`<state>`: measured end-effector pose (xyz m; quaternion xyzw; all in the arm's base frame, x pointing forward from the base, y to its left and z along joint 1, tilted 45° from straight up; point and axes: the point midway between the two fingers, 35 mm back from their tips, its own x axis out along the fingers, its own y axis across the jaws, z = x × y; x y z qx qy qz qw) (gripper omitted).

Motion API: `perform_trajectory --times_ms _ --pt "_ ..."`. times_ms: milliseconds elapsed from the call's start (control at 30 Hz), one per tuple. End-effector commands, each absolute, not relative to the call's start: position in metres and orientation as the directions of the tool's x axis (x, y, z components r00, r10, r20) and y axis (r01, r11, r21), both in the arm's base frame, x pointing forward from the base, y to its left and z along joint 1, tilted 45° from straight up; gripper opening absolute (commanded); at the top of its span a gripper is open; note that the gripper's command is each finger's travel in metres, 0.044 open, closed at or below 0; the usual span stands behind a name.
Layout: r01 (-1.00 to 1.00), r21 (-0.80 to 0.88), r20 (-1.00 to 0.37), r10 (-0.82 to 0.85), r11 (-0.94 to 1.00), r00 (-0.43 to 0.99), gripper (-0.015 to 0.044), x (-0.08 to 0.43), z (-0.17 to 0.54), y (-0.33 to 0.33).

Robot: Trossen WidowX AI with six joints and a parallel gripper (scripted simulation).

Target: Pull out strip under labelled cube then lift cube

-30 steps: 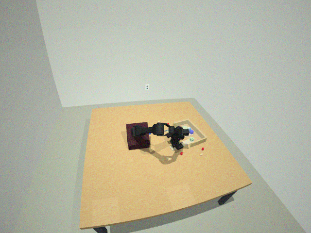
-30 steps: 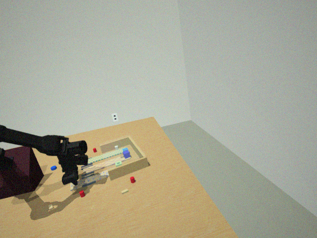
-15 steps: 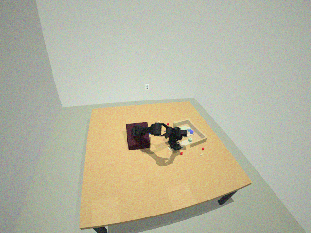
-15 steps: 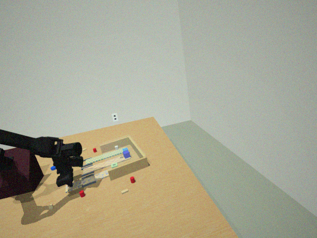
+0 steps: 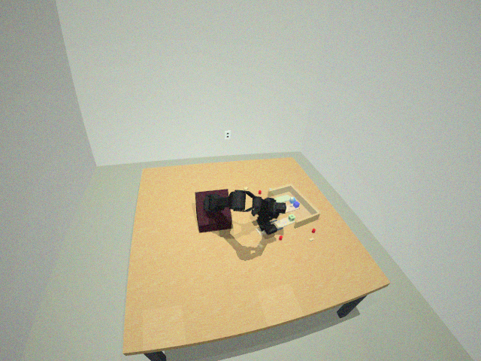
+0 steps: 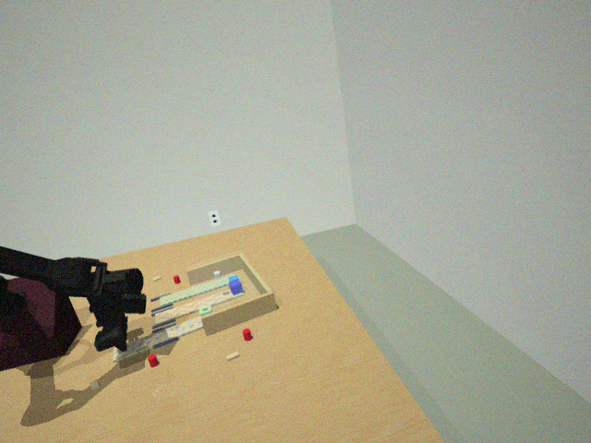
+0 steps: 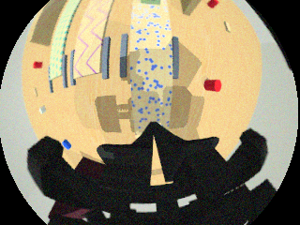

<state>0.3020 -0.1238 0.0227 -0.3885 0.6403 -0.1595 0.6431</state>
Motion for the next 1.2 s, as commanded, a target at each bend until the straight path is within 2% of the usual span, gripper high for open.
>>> perform_trajectory --times_ms 0,1167 --pt "-0.304 -0.696 -0.703 -0.703 0.65 0.105 0.0 0.289 0.019 -0.129" --pt "-0.306 -0.696 -0.703 -0.704 0.65 0.103 0.0 0.238 0.025 -0.143"
